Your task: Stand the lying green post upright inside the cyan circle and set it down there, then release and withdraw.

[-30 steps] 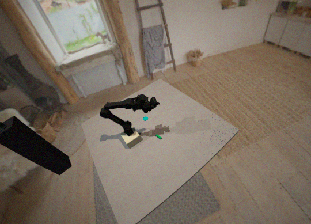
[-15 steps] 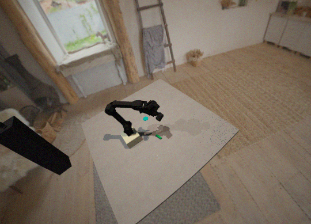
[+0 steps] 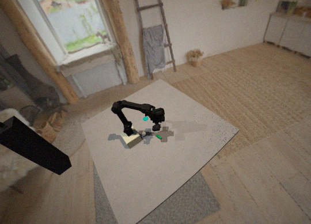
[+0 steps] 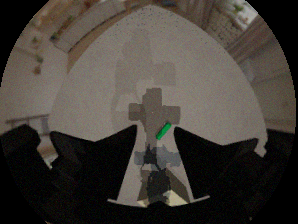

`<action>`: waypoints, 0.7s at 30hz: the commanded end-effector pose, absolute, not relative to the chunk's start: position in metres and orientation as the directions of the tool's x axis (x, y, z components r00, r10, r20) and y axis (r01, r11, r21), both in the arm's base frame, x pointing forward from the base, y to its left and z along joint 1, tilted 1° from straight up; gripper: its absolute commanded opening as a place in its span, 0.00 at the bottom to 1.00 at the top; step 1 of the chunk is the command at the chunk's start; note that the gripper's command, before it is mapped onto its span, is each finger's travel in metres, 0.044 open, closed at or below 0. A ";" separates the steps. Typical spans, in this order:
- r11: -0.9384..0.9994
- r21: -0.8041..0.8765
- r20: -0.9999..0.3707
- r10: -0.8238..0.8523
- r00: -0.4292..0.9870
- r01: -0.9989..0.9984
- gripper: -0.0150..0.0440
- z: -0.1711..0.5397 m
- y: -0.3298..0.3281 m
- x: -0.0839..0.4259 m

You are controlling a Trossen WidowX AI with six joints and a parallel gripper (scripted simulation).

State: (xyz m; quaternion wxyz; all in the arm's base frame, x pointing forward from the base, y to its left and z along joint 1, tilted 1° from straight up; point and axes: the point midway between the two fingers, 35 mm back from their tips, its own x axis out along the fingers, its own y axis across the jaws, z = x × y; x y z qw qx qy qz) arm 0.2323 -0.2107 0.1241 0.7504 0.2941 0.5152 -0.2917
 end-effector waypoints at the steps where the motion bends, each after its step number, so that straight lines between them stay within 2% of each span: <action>1: 0.473 0.128 -0.975 -0.103 0.199 0.872 0.65 0.105 -0.215 0.222; 9: 0.126 0.025 -0.999 -0.040 0.030 0.992 0.65 0.075 -0.219 0.202; 17: 0.106 0.017 -0.999 -0.036 0.021 0.994 0.65 0.072 -0.219 0.201; 21: 0.106 0.017 -0.999 -0.036 0.021 0.994 0.65 0.038 -0.224 0.205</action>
